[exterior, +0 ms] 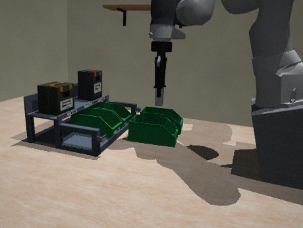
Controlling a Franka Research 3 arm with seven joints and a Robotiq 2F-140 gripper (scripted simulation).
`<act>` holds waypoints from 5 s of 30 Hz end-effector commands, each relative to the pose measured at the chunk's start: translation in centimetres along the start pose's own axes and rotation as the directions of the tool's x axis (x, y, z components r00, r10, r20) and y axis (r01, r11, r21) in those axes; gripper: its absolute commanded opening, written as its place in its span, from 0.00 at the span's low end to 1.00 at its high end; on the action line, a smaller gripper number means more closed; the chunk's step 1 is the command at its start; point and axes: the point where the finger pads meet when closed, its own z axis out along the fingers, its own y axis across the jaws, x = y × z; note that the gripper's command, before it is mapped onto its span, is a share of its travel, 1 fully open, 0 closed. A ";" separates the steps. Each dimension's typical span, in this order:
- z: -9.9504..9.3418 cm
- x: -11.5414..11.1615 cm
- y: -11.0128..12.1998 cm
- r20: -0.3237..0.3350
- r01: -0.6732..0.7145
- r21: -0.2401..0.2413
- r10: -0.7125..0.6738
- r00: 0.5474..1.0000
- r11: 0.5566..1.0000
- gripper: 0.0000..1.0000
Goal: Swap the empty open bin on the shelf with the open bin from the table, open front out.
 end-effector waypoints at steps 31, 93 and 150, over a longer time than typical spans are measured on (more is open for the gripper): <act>3.4 -0.8 0.1 0.023 -0.025 -0.001 0.025 0.999 1.000 0.15; 3.4 -1.0 0.0 0.023 -0.025 -0.001 0.025 0.999 1.000 0.15; 4.4 -0.9 0.0 0.023 -0.025 -0.001 0.025 0.999 1.000 0.15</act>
